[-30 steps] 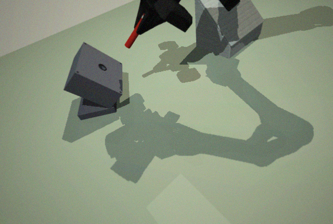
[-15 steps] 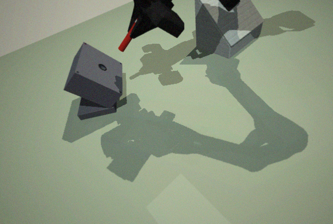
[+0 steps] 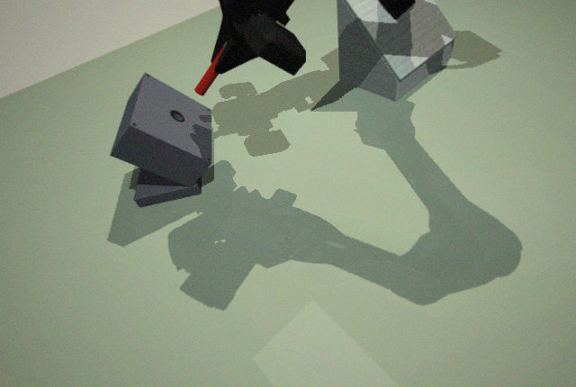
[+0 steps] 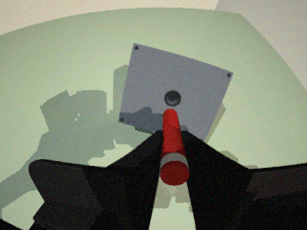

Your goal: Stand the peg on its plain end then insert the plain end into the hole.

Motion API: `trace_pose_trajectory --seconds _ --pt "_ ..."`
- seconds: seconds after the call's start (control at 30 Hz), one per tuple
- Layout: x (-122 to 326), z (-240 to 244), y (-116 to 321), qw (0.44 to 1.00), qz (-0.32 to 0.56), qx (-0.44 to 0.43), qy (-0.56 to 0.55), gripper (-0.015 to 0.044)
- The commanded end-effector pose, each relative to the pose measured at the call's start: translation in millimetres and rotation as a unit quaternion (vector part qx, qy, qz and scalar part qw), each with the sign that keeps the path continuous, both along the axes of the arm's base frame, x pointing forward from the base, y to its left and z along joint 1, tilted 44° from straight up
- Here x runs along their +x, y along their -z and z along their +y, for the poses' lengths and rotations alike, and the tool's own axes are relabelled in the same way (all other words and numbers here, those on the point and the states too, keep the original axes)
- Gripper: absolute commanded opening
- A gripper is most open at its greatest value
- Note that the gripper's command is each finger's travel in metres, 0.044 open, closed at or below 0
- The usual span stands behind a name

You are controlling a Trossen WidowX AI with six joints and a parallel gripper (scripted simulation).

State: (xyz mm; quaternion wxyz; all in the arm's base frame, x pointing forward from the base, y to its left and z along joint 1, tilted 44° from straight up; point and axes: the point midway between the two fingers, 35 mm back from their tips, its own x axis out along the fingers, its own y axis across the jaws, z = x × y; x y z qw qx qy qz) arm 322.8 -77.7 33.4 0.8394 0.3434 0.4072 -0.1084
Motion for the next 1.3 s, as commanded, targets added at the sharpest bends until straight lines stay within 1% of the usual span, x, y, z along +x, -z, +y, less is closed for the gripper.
trace_pose_trajectory --seconds 0.0,1.27 --pt "3 -1 5 1.000 0.000 -0.002 0.004 0.0000" --pt "26 0 33 1.000 -0.008 -0.011 0.007 0.0000"
